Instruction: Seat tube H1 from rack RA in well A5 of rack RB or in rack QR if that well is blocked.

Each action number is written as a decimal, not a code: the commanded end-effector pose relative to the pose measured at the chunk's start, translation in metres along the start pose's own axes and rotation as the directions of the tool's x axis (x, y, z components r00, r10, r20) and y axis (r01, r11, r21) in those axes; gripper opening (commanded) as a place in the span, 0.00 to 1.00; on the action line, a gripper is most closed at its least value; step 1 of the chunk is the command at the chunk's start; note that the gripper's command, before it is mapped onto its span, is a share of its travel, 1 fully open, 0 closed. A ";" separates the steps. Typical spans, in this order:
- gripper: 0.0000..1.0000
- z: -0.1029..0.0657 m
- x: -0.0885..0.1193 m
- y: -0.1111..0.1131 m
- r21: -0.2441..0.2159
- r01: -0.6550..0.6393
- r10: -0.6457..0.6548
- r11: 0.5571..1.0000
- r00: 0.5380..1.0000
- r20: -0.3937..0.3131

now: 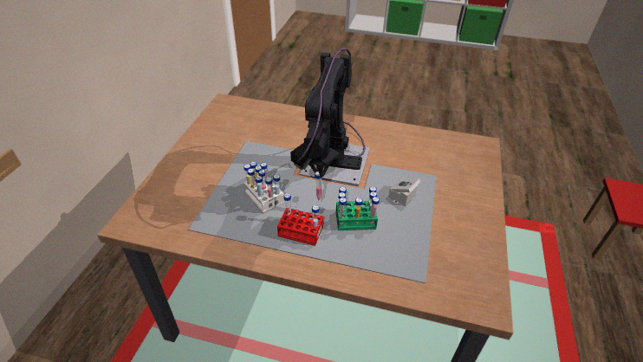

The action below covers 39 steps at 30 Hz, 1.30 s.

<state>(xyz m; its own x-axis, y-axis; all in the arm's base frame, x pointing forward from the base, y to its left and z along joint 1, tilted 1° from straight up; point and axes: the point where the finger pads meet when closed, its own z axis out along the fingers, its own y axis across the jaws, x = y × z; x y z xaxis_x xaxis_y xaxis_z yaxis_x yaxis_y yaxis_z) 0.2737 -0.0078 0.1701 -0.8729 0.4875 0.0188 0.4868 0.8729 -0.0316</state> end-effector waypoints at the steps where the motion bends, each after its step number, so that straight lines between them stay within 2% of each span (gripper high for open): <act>1: 0.00 -0.007 0.008 0.009 -0.023 -0.014 0.015 1.000 0.999 0.041; 6: 0.00 -0.007 0.016 0.014 -0.023 -0.014 0.015 1.000 0.999 0.040; 7: 0.00 -0.018 0.012 0.019 -0.044 -0.014 0.017 0.999 0.997 0.078; 9: 0.00 -0.006 0.024 0.019 -0.020 -0.014 0.015 1.000 0.999 0.042; 19: 0.00 -0.009 0.053 0.036 -0.024 -0.014 0.015 1.000 0.999 0.038; 21: 0.00 -0.005 0.061 0.037 -0.013 -0.014 0.014 1.000 1.000 0.026; 23: 0.00 -0.005 0.061 0.037 -0.013 -0.014 0.014 1.000 1.000 0.026; 24: 0.00 -0.016 0.058 0.044 -0.040 -0.014 0.016 0.999 0.998 0.058; 28: 0.00 -0.005 0.076 0.045 -0.009 -0.014 0.014 1.000 1.000 0.024; 30: 0.00 -0.010 0.078 0.052 -0.024 -0.014 0.015 1.000 0.999 0.037; 32: 0.00 -0.005 0.087 0.052 -0.009 -0.014 0.014 1.000 1.000 0.023; 35: 0.00 -0.010 0.092 0.061 -0.026 -0.014 0.015 1.000 0.999 0.036; 39: 0.00 -0.006 0.102 0.064 -0.017 -0.014 0.014 1.000 1.000 0.028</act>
<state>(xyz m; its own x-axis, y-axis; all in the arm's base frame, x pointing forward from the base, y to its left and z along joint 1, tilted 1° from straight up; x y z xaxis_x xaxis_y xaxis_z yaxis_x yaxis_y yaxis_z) 0.2230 0.0949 0.1712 -0.8811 0.4729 0.0027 0.4727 0.8809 -0.0263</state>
